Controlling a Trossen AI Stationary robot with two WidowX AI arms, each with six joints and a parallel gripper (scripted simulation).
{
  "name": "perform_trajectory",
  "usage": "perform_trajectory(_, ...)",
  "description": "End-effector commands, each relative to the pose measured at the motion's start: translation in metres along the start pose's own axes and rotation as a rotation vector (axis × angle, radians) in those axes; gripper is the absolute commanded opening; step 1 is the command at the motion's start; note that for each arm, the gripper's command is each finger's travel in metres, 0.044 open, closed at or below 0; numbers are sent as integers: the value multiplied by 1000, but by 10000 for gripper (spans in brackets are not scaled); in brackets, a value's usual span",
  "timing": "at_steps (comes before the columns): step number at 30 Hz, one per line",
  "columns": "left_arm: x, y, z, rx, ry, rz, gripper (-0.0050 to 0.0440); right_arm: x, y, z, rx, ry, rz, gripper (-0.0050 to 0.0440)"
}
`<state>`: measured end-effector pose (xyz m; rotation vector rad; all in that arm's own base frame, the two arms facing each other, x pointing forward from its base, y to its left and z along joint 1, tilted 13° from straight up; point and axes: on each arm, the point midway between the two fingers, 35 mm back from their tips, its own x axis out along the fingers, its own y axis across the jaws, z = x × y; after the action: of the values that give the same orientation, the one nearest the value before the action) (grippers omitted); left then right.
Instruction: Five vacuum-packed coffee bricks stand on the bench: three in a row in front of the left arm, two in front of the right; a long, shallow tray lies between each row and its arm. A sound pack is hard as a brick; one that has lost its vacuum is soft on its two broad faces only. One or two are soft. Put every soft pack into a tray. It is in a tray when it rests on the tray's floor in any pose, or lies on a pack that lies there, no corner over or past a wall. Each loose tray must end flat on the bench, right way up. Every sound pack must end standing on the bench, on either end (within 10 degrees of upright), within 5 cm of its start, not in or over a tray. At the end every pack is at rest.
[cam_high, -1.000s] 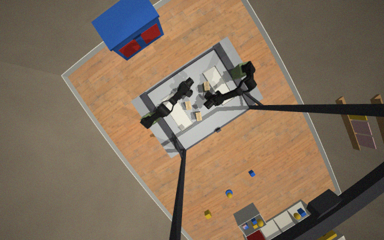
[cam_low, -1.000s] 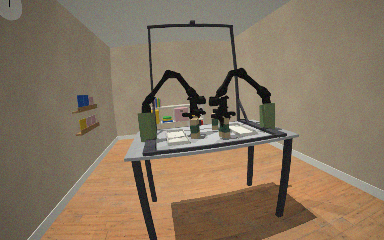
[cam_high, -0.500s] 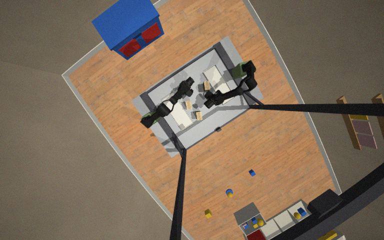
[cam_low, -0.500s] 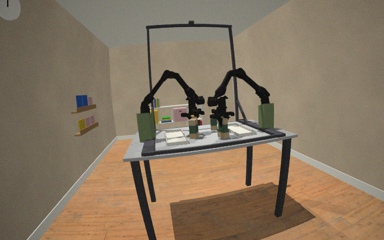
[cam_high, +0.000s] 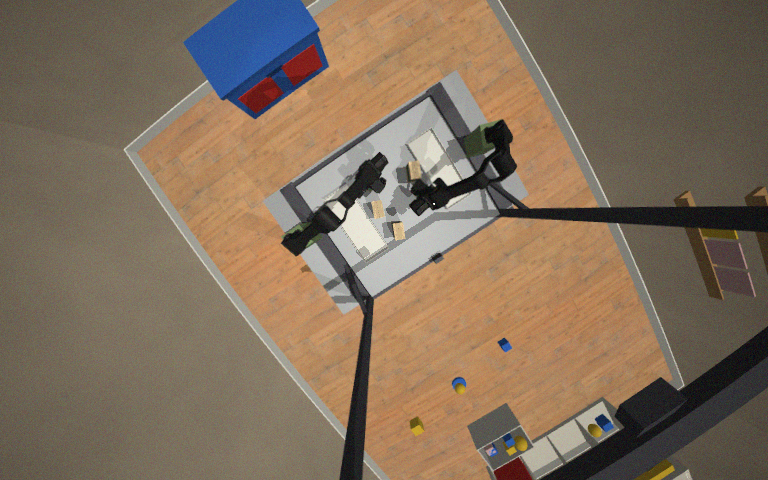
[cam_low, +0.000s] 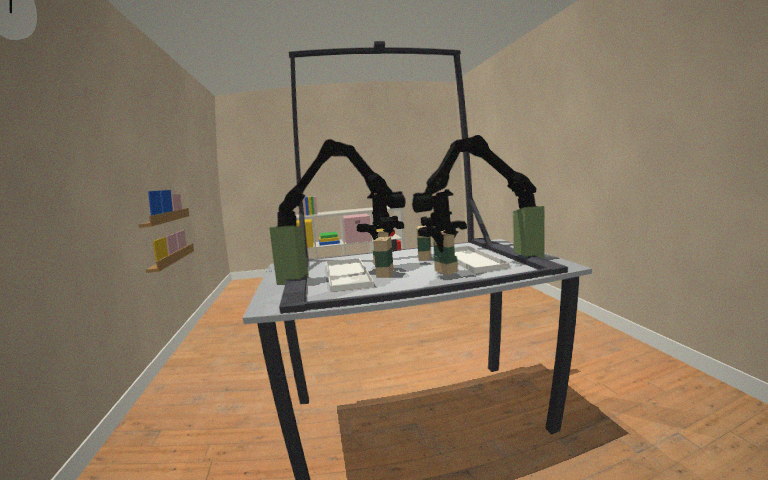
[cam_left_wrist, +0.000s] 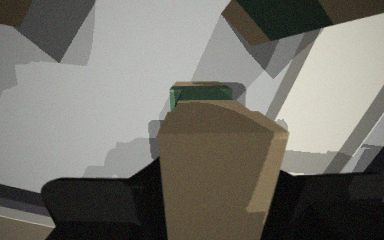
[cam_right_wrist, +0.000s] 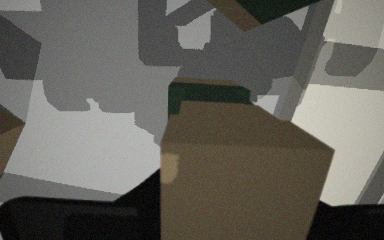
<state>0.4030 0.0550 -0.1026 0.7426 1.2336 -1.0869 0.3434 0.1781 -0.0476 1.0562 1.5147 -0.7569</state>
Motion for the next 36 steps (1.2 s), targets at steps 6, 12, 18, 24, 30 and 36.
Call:
perform_trajectory(6, -43, 11, 5, 14, -9, 61, 115, -39, 12, -2, -11, -4, 60, 116)
perform_trajectory(12, -51, 11, 5, 14, -9, 61, 115, -47, 12, -2, -11, -4, 60, 116)
perform_trajectory(18, -58, 10, 5, 14, -8, 61, 115, -58, 11, -2, -11, -4, 60, 116)
perform_trajectory(24, -58, 10, 5, 14, -8, 61, 115, -58, 11, -2, -11, -4, 60, 116)
perform_trajectory(30, -58, 10, 5, 14, -8, 61, 115, -58, 11, -2, -11, -4, 60, 116)
perform_trajectory(36, -58, 11, 5, 14, -8, 61, 115, -58, 11, -2, -11, -4, 60, 116)
